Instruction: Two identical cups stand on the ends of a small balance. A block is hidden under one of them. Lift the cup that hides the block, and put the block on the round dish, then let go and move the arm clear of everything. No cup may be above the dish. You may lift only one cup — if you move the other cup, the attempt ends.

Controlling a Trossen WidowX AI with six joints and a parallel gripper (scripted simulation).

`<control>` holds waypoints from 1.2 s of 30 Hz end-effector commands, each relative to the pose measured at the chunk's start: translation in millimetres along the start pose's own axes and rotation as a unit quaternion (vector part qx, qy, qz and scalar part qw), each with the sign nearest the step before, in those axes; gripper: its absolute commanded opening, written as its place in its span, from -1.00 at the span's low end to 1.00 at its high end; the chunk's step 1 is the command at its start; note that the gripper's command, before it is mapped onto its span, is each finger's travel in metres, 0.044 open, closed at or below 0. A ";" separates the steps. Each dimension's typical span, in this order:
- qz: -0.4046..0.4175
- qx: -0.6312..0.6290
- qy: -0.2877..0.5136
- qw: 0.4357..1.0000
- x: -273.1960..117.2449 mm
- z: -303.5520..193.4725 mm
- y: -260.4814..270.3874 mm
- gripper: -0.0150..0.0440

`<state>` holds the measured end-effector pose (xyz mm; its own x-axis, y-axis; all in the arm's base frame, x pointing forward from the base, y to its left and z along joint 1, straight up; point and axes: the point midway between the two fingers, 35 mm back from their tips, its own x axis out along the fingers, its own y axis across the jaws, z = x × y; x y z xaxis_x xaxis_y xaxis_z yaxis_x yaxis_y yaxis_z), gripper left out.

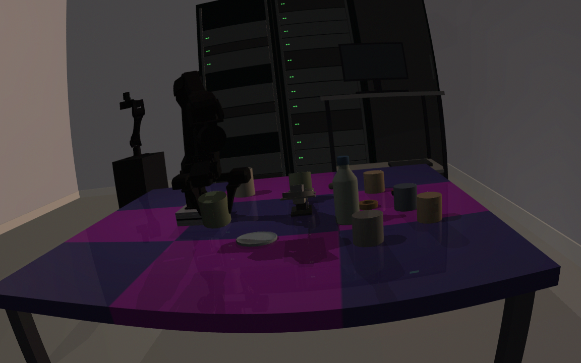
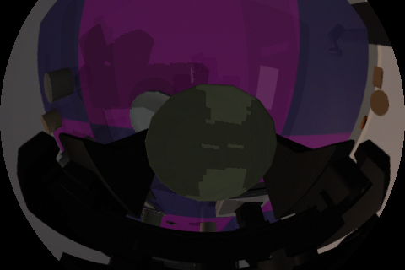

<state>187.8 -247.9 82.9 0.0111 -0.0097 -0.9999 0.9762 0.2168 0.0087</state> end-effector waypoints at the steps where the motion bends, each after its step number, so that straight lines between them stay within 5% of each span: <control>1: 0.002 -0.002 -0.009 1.000 -0.1 3.1 -11.4 -0.49; 33: 0.001 -0.002 -0.009 1.000 59.9 4.8 -16.4 -0.49; 36: 0.003 0.001 -0.009 1.000 55.0 4.4 -15.9 -0.22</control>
<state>173.6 -255.9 27.2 0.0192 -0.0239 -0.9995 0.9764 0.2156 0.0136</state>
